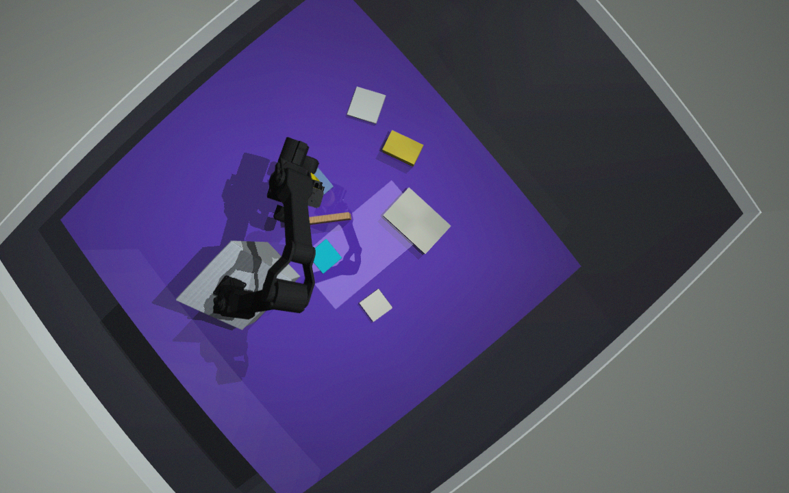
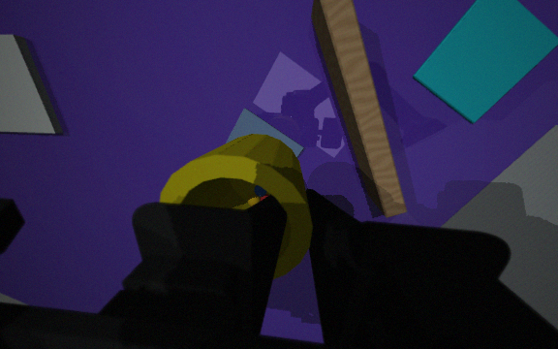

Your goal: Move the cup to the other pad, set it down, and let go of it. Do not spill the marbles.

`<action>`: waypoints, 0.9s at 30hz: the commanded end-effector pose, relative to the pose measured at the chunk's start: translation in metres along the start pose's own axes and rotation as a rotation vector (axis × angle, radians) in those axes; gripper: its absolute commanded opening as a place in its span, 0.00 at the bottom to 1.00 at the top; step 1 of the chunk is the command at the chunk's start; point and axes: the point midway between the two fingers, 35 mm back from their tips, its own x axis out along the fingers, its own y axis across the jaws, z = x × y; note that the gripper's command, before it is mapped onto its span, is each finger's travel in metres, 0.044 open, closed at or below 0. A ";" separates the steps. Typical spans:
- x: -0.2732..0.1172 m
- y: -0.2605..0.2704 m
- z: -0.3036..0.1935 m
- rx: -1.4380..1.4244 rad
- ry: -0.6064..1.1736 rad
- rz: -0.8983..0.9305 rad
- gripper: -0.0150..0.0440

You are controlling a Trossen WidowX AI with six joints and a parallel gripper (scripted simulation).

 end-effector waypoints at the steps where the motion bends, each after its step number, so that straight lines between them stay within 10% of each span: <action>1: 0.001 -0.006 0.004 -0.002 -0.003 -0.003 0.25; 27: -0.002 -0.049 0.027 -0.002 -0.003 -0.007 0.25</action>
